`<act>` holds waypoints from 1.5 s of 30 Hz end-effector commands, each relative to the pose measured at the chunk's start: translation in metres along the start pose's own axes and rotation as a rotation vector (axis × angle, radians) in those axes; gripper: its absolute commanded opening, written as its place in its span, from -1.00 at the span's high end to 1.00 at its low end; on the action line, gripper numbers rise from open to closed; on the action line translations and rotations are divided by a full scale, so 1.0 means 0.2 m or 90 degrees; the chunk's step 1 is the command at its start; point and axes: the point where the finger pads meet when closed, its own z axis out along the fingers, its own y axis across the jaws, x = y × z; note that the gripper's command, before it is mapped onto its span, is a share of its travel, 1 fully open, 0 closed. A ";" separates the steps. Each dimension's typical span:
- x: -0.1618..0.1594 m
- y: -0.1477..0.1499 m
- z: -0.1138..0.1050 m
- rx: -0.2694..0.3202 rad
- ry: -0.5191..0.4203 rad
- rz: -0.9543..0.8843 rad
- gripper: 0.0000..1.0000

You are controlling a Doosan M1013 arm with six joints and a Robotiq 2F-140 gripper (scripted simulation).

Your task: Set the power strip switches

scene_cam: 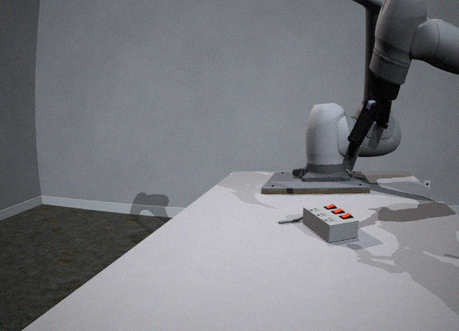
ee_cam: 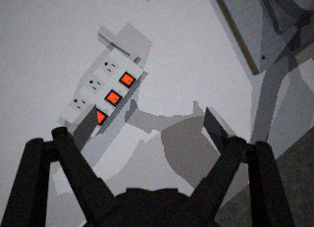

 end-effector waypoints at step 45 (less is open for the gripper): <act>-0.01 -0.34 0.15 0.216 -0.086 -0.120 -1.00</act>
